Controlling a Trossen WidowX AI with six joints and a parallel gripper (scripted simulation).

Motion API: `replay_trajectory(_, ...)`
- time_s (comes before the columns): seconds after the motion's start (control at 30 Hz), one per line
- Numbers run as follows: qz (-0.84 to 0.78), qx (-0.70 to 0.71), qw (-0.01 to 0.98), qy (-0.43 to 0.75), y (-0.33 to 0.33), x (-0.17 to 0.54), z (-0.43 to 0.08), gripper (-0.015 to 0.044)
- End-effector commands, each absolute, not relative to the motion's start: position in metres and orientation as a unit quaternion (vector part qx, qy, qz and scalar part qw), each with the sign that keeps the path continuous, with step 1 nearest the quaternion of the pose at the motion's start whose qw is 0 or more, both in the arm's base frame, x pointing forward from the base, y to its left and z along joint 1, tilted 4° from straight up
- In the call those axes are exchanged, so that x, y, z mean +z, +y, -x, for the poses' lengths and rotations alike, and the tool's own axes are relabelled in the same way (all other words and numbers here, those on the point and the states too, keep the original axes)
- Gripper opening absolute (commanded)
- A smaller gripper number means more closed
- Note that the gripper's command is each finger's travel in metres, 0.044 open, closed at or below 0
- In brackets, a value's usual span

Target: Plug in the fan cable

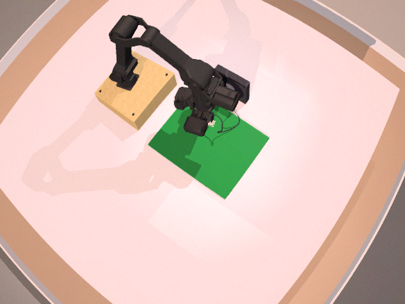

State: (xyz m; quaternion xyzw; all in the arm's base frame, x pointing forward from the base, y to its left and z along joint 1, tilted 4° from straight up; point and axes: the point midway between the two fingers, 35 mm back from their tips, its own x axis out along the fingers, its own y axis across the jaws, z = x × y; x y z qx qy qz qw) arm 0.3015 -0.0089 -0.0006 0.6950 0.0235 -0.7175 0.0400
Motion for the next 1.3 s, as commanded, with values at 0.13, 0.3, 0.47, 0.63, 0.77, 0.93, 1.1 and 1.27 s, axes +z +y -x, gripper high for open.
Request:
replay_trajectory(0.13, -0.695, -0.717, 0.04, 0.026, -0.0084, -0.0018, -0.3014, 0.0)
replay_trajectory(0.3, -0.695, -0.717, 0.042, 0.028, -0.0087, -0.0018, -0.3026, 0.0)
replay_trajectory(0.47, -0.695, -0.717, 0.043, 0.029, -0.0087, -0.0018, -0.3029, 0.0)
replay_trajectory(0.63, -0.695, -0.717, 0.043, 0.029, -0.0088, -0.0023, -0.3028, 0.0)
replay_trajectory(0.77, -0.695, -0.717, 0.042, 0.029, -0.0088, -0.0032, -0.3026, 0.0)
replay_trajectory(0.93, -0.695, -0.717, 0.042, 0.028, -0.0088, -0.0044, -0.3022, 0.0)
replay_trajectory(1.1, -0.695, -0.717, 0.042, 0.028, -0.0088, -0.0056, -0.3019, 0.0)
replay_trajectory(1.27, -0.695, -0.717, 0.041, 0.027, -0.0088, -0.0067, -0.3016, 0.0)
